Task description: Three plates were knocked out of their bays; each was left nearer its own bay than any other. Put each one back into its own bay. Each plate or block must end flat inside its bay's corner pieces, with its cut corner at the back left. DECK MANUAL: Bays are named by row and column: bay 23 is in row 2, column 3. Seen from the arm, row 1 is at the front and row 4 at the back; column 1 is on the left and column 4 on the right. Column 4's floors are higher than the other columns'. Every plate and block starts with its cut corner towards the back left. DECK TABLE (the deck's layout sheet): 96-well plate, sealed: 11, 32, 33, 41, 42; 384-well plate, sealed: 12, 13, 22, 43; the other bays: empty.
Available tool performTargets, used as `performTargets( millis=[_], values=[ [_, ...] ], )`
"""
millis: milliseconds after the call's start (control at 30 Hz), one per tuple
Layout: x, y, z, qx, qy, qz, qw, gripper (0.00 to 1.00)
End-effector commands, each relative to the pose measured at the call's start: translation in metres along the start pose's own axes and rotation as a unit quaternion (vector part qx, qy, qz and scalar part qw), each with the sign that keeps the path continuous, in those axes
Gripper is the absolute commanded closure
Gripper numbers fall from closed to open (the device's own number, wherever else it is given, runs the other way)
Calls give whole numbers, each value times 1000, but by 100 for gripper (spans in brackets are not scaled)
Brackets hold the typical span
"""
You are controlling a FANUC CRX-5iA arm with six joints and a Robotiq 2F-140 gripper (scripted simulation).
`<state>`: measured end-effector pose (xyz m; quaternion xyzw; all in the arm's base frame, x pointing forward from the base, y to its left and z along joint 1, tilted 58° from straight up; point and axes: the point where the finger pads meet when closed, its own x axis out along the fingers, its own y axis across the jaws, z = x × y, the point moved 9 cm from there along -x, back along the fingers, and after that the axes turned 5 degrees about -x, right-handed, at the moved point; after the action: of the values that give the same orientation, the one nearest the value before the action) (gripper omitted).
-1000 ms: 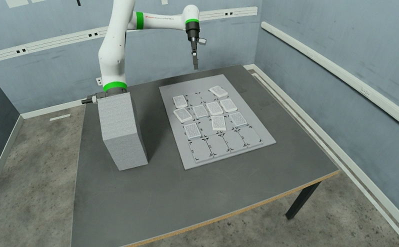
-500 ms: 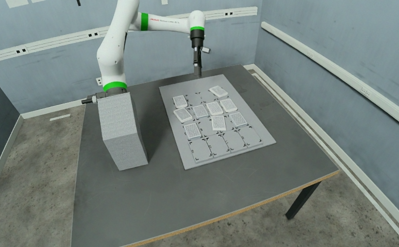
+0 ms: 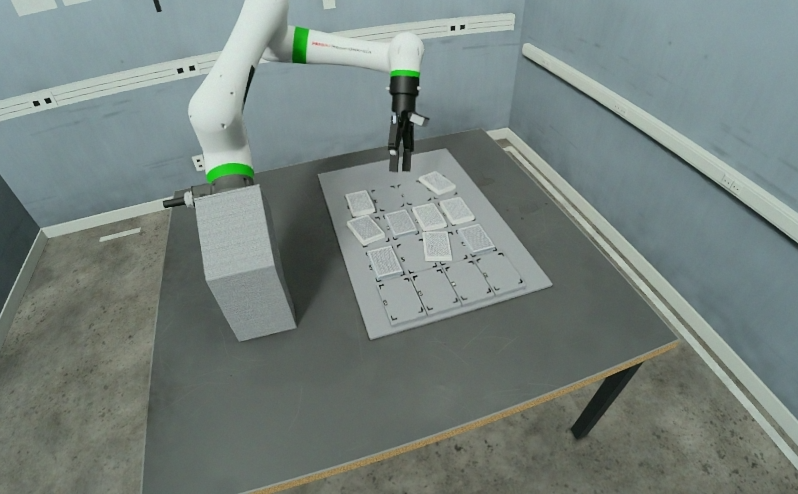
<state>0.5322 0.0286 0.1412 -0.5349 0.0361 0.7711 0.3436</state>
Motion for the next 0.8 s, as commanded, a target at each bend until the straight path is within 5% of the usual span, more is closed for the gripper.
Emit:
performTargets(
  millis=[0,400,767],
  values=[
    [17,5,-10,42,-17,-26,999,30],
    [60,12,-31,131,-52,-80,987,30],
    [107,23,-59,264,-102,-155,946,30]
  ],
)
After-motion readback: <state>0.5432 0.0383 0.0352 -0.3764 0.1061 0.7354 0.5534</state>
